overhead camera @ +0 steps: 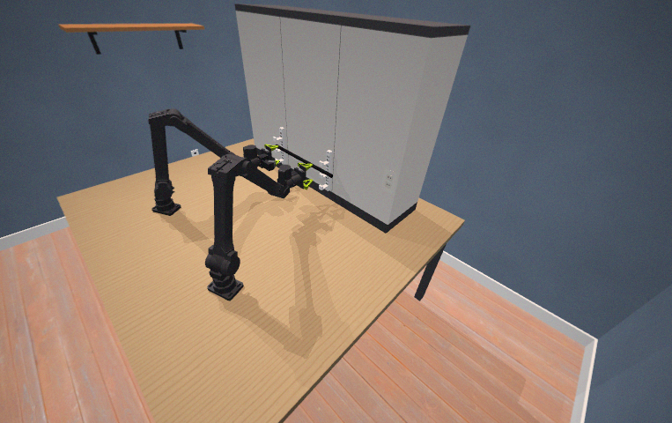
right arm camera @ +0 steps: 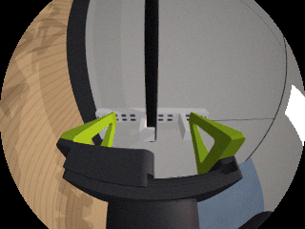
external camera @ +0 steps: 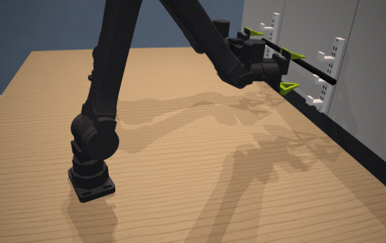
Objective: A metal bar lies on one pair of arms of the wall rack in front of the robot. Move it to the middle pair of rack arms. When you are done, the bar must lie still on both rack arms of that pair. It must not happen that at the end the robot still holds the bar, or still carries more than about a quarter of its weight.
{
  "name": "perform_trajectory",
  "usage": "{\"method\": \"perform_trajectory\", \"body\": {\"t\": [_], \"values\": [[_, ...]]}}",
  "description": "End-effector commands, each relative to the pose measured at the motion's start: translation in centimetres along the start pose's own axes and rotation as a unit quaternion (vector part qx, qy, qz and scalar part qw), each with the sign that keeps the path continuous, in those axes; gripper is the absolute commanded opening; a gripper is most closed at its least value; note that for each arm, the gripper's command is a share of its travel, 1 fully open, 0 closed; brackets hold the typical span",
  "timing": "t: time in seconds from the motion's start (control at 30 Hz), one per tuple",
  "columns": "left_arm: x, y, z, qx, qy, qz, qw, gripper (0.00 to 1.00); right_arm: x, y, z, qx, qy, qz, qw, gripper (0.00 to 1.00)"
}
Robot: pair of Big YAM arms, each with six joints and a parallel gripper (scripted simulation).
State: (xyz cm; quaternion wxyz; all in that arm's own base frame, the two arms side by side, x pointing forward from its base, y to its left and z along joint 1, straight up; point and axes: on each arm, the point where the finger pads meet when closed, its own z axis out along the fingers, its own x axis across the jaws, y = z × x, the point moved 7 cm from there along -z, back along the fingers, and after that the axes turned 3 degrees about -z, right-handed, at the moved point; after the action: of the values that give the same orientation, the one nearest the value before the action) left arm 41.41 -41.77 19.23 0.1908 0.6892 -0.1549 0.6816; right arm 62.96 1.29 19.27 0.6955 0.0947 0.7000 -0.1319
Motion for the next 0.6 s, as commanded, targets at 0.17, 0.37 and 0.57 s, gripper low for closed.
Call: {"method": "perform_trajectory", "body": {"t": [0.17, 0.37, 0.57], "values": [[2.0, 0.7, -1.0, -0.005, 0.027, -0.006, 1.000, 1.00, -3.5, 0.2, -1.0, 0.000, -0.035, 0.015, 0.999, 1.00], [2.0, 0.7, -1.7, -0.006, 0.027, -0.006, 1.000, 1.00, -3.5, 0.2, -1.7, 0.000, -0.035, 0.015, 0.999, 1.00], [2.0, 0.7, -1.8, -0.006, 0.027, -0.006, 1.000, 1.00, -3.4, 0.2, -1.8, 0.000, -0.035, 0.015, 0.999, 1.00]]}}
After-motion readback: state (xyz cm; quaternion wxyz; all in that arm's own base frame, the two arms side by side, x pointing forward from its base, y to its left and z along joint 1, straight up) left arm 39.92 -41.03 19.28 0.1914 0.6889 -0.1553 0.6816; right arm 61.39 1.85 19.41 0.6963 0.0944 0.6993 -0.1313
